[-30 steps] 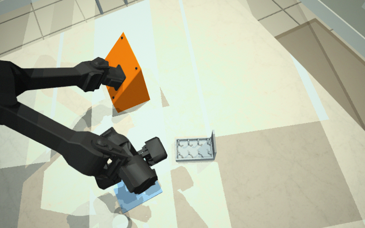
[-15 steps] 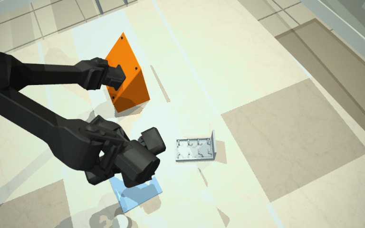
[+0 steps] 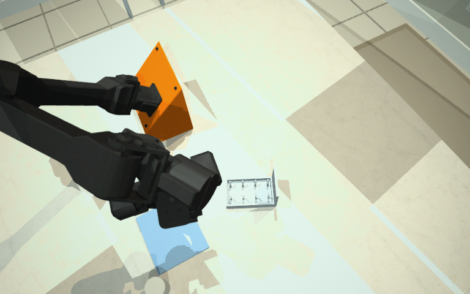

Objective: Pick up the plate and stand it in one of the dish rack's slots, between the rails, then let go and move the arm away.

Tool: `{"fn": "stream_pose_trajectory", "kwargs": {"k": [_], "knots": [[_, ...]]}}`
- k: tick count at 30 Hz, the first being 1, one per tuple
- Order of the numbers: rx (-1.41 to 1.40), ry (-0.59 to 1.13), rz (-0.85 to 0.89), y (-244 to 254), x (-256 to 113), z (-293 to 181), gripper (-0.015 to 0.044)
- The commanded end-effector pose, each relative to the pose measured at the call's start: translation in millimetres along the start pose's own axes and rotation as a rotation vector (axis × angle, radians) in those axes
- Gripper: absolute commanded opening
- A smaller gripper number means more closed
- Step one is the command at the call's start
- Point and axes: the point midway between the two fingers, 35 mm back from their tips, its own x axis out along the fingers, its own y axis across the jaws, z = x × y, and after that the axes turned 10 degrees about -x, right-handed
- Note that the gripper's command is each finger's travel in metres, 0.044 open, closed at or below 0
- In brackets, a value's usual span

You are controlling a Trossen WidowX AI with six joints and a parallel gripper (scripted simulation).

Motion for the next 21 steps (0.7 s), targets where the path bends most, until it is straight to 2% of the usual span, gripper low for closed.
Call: {"fn": "stream_pose_trajectory", "kwargs": {"k": [1,8,15,21], "knots": [[0.096,0.008,0.002,34.1,0.5,-10.3,0.0],[0.308,0.009,-0.003,82.7,1.9,-33.1,0.0],[0.311,0.012,-0.002,84.0,2.6,-33.9,0.0],[0.215,0.083,0.069,86.2,19.4,-36.0,0.0]]}}
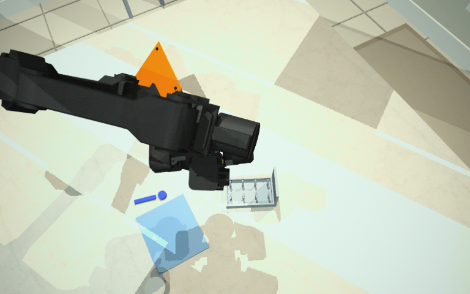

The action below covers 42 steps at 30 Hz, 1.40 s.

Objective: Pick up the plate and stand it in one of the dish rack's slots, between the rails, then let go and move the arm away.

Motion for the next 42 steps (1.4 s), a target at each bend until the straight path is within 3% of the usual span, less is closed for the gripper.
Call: {"fn": "stream_pose_trajectory", "kwargs": {"k": [1,22,42], "knots": [[-0.058,0.054,0.042,0.0,11.7,-1.3,0.0],[-0.42,0.208,0.394,7.1,65.5,-7.5,0.0],[-0.721,0.075,0.779,11.4,100.0,-8.5,0.0]]}}
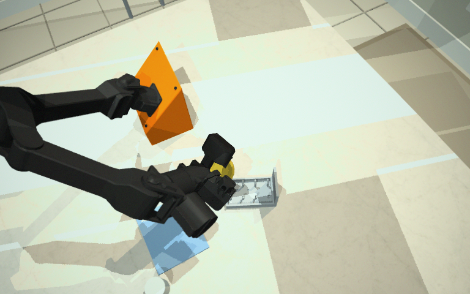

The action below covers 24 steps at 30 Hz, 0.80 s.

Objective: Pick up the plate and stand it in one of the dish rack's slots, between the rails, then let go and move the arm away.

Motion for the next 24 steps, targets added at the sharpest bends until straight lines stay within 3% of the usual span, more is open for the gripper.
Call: {"fn": "stream_pose_trajectory", "kwargs": {"k": [1,24], "knots": [[-0.077,-0.051,0.052,-2.9,2.8,0.2,0.0],[-0.53,-0.437,0.18,-24.4,14.5,-2.8,0.0]]}}
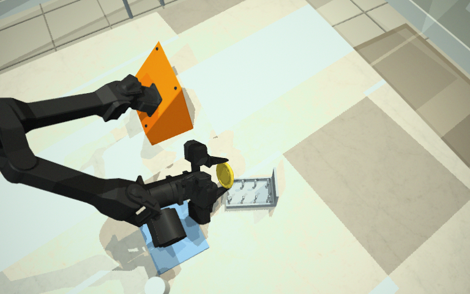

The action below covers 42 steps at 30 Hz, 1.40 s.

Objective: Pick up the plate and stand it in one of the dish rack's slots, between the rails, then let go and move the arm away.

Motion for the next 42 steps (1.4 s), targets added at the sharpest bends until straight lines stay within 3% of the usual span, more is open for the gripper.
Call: {"fn": "stream_pose_trajectory", "kwargs": {"k": [1,27,42], "knots": [[-0.088,-0.074,-0.007,-2.6,-2.1,-1.2,0.0],[-0.684,-0.452,-0.28,-16.3,-23.4,-19.1,0.0],[-0.766,-0.485,-0.344,-17.1,-27.5,-21.6,0.0]]}}
